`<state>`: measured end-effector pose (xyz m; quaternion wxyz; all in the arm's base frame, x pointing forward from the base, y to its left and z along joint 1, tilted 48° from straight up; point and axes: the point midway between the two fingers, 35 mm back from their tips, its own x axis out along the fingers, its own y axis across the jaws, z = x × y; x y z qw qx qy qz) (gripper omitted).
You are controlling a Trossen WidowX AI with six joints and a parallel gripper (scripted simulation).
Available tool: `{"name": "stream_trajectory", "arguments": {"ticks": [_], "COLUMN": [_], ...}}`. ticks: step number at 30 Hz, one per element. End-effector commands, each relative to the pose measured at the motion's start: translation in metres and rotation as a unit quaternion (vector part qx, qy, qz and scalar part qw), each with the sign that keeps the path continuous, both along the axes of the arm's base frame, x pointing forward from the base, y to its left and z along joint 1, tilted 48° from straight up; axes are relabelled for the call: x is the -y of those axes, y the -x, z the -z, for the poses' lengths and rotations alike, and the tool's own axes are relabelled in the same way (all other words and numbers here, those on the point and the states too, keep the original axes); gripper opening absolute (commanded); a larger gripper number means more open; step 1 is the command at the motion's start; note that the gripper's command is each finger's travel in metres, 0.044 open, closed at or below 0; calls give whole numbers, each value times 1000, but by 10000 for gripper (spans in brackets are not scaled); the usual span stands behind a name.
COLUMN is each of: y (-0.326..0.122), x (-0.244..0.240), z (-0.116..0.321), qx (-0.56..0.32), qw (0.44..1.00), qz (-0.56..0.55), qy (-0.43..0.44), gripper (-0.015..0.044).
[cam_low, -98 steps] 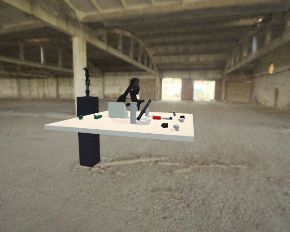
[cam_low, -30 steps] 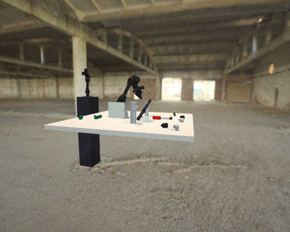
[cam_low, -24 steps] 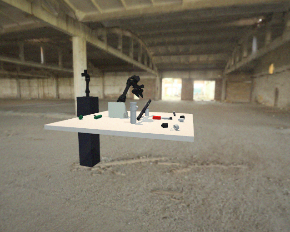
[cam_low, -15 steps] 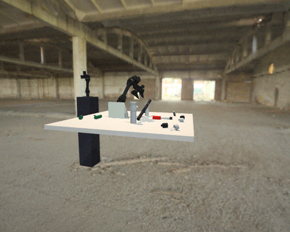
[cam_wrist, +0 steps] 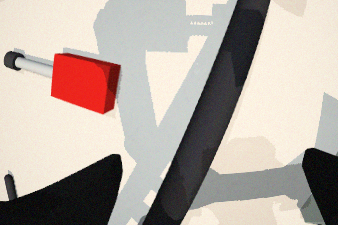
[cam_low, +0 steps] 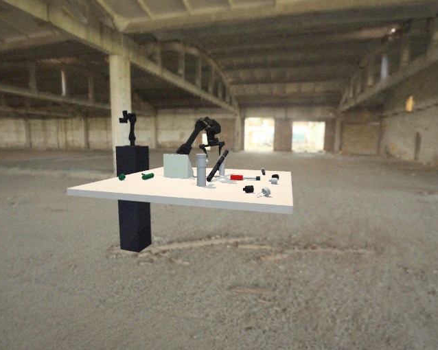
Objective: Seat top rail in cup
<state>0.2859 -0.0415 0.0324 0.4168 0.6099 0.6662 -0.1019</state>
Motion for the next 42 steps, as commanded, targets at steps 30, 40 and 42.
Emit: {"name": "stream_trajectory", "arguments": {"ticks": [30, 40, 42], "y": [9, 9, 9], "x": [-61, -72, -74], "z": [49, 59, 61], "qx": [-192, -192, -192], "qw": [979, 979, 979], "qz": [72, 72, 72], "qy": [-7, -6, -6], "gripper": [440, 440, 440]}}
